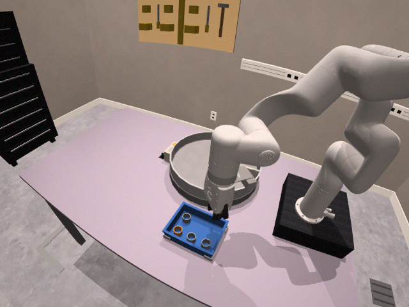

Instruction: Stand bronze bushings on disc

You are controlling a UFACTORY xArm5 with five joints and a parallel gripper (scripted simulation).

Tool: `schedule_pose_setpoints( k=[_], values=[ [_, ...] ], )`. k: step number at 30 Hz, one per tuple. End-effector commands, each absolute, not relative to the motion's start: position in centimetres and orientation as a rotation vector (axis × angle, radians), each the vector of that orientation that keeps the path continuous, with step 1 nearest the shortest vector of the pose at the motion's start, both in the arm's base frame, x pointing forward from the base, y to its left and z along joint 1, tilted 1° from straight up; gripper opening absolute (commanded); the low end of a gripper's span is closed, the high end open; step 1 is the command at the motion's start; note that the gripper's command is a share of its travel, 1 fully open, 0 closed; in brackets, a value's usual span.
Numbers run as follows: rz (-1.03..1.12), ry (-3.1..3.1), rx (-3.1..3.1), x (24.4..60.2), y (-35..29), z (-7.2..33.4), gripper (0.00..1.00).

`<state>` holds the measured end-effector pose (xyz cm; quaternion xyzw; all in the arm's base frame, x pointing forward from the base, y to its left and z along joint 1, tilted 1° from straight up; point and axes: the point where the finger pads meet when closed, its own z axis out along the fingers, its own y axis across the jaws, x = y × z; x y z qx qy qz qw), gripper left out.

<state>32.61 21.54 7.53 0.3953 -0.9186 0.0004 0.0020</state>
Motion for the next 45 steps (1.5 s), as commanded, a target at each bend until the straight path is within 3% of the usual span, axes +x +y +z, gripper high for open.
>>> schedule_pose_setpoints(
  k=[1,12,23,45],
  values=[
    [0.000,-2.885,1.242,32.7,21.6,7.7,0.00],
    [0.000,-2.885,1.242,32.9,20.8,7.6,0.00],
    [0.000,-2.885,1.241,33.7,15.9,7.6,0.00],
    [-0.003,-2.883,1.240,37.2,-4.9,7.5,0.00]
  ],
)
